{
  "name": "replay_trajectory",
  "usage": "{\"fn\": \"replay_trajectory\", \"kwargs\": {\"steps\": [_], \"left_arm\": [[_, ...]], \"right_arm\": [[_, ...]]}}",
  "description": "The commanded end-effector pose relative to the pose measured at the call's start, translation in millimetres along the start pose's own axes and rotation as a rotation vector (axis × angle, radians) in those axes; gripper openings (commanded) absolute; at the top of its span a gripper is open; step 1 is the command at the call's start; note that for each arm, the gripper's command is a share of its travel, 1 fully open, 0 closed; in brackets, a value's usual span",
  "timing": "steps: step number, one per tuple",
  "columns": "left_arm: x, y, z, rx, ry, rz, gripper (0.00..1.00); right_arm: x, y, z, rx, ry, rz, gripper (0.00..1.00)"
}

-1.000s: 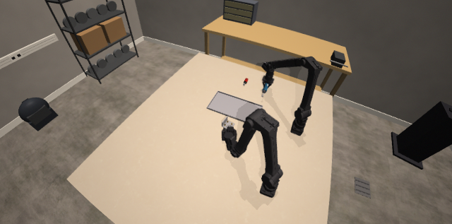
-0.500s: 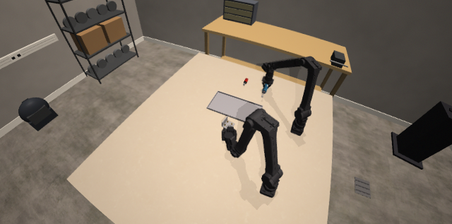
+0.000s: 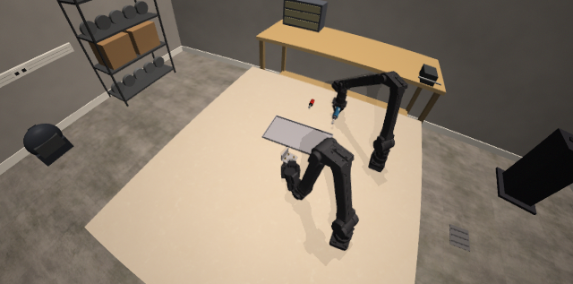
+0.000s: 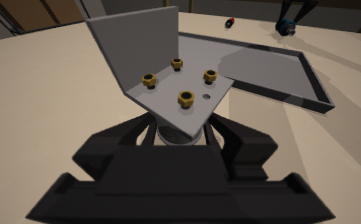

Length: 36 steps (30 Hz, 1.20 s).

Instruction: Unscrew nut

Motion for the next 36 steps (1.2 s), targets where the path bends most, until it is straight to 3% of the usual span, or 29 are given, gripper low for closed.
{"fn": "replay_trajectory", "kwargs": {"steps": [1,5,11,36], "left_arm": [[12,-6,-3,-0.013,-0.035,-0.026,0.59],[12,-6,-3,-0.013,-0.035,-0.026,0.59],[12,-6,-3,-0.013,-0.035,-0.026,0.59],[12,-6,-3,-0.013,-0.035,-0.026,0.59]], "right_arm": [[11,6,15,0.032,-0.041,-0.009,0.42],[5,1,4,0.016,-0.016,-0.01,0.42],[9,4,17,0.031,-0.038,-0.01,0.42],[6,-4,10,0.021,-0.022,-0.016,0.42]]}}
Point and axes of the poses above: on each arm, the point where the finger pads meet when closed, its own z axis back along the fingers, its own y axis across the jaws, x = y × z, the point moved 6 cm from there along z, back along the fingers, and after that the axes turned 12 degrees about z, right-handed, at the moved point
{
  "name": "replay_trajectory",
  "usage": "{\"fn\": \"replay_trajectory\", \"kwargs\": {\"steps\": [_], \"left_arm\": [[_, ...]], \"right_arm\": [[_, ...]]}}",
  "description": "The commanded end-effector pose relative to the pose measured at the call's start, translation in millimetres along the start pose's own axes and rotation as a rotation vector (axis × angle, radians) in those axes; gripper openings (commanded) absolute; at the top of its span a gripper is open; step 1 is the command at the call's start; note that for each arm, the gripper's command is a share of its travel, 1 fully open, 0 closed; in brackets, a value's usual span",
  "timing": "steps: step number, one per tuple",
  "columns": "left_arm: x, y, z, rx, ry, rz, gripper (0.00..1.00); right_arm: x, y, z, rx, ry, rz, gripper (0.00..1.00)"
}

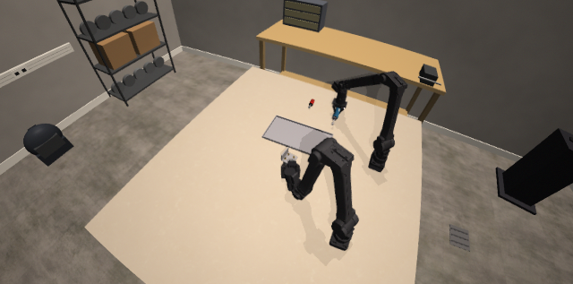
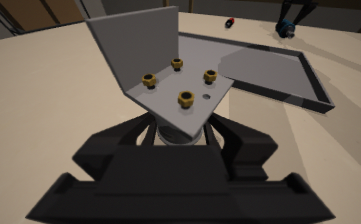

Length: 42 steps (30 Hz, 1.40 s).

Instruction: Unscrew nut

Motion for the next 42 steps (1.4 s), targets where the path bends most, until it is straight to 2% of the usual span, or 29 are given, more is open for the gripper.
{"fn": "replay_trajectory", "kwargs": {"steps": [1,8,16,18,25,26,42], "left_arm": [[12,-6,-3,-0.013,-0.035,-0.026,0.59],[12,-6,-3,-0.013,-0.035,-0.026,0.59],[12,-6,-3,-0.013,-0.035,-0.026,0.59],[12,-6,-3,-0.013,-0.035,-0.026,0.59],[12,-6,-3,-0.013,-0.035,-0.026,0.59],[12,-6,-3,-0.013,-0.035,-0.026,0.59],[12,-6,-3,-0.013,-0.035,-0.026,0.59]], "right_arm": [[8,-2,15,0.028,-0.031,-0.016,0.42],[9,5,11,0.021,-0.026,-0.004,0.42],[5,-5,7,0.015,-0.012,-0.015,0.42],[9,4,10,0.02,-0.024,-0.004,0.42],[9,4,10,0.02,-0.024,-0.004,0.42],[7,-4,8,0.017,-0.015,-0.015,0.42],[5,-5,2,0.009,-0.004,-0.014,0.42]]}}
Point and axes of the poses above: on each arm, the point where the finger pads meet when closed, its own z axis back along the fingers, its own y axis across the jaws, x = y × z, the point moved 6 cm from there along z, back along the fingers, and after that the axes turned 12 degrees about z, right-handed, at the moved point
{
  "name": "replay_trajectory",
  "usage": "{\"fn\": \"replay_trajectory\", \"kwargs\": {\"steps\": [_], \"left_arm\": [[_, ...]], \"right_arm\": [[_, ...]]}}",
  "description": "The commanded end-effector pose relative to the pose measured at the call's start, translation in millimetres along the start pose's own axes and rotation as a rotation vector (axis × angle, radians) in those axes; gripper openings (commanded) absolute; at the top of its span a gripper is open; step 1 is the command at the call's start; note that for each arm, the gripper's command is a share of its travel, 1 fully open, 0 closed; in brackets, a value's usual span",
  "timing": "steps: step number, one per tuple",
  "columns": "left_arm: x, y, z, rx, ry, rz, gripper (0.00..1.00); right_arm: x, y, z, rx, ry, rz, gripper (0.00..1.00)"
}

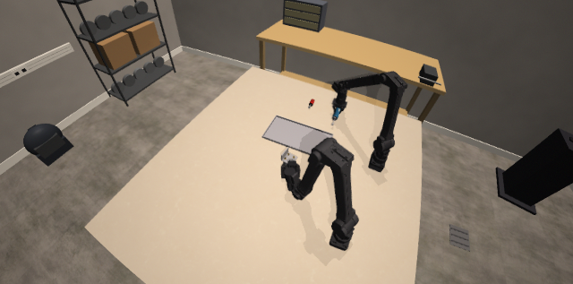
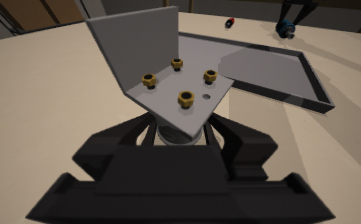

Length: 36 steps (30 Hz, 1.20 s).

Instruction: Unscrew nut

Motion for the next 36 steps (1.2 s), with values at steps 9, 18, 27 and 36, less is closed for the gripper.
{"fn": "replay_trajectory", "kwargs": {"steps": [9,18,27,36], "left_arm": [[11.9,-5.9,-2.5,-0.013,-0.035,-0.026,0.59],[11.9,-5.9,-2.5,-0.013,-0.035,-0.026,0.59],[11.9,-5.9,-2.5,-0.013,-0.035,-0.026,0.59],[11.9,-5.9,-2.5,-0.013,-0.035,-0.026,0.59]], "right_arm": [[3.5,-6.8,-2.8,0.001,0.008,-0.012,0.42],[3.5,-6.9,-3.7,-0.001,0.011,-0.012,0.42],[8.6,-4.0,3.4,0.01,-0.006,-0.012,0.42],[8.7,-4.0,3.4,0.01,-0.007,-0.012,0.49]]}}
Point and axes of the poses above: on each arm, the point where the finger pads meet when closed, its own z axis back along the fingers, its own y axis across the jaws, x = y × z, the point moved 6 cm from there along z, back along the fingers, and after that the axes turned 12 degrees about z, right-handed, at the moved point
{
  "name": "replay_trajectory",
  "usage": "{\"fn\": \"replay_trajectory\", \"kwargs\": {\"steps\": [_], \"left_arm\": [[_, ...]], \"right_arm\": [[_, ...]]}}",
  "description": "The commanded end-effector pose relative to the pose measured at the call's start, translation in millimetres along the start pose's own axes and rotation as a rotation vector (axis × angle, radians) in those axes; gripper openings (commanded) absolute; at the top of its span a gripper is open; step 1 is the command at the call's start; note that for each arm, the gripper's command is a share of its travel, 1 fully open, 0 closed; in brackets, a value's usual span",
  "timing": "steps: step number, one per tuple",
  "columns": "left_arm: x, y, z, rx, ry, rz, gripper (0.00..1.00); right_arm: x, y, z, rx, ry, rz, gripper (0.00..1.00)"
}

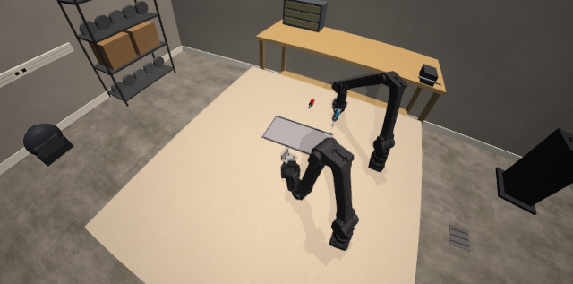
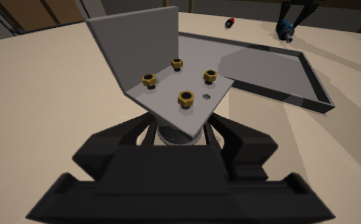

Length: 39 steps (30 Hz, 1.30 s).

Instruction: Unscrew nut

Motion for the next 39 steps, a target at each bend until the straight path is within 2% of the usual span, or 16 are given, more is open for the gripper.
{"fn": "replay_trajectory", "kwargs": {"steps": [1,15,16,32,33,39], "left_arm": [[11.9,-5.9,-2.5,-0.013,-0.035,-0.026,0.59],[11.9,-5.9,-2.5,-0.013,-0.035,-0.026,0.59],[11.9,-5.9,-2.5,-0.013,-0.035,-0.026,0.59],[11.9,-5.9,-2.5,-0.013,-0.035,-0.026,0.59],[11.9,-5.9,-2.5,-0.013,-0.035,-0.026,0.59],[11.9,-5.9,-2.5,-0.013,-0.035,-0.026,0.59]], "right_arm": [[9.3,-2.7,5.4,0.012,-0.012,-0.01,0.49],[10.0,4.0,9.4,0.018,-0.024,-0.004,0.49],[10.0,4.0,9.4,0.018,-0.024,-0.004,0.57],[10.0,4.0,9.4,0.018,-0.024,-0.004,0.57],[10.0,4.0,9.4,0.018,-0.024,-0.004,0.65],[10.0,4.0,9.4,0.018,-0.024,-0.004,0.65]]}}
Point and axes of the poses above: on each arm, the point where the finger pads meet when closed, its own z axis back along the fingers, its own y axis across the jaws, x = y × z, the point moved 6 cm from there along z, back along the fingers, and after that the axes turned 12 degrees about z, right-handed, at the moved point
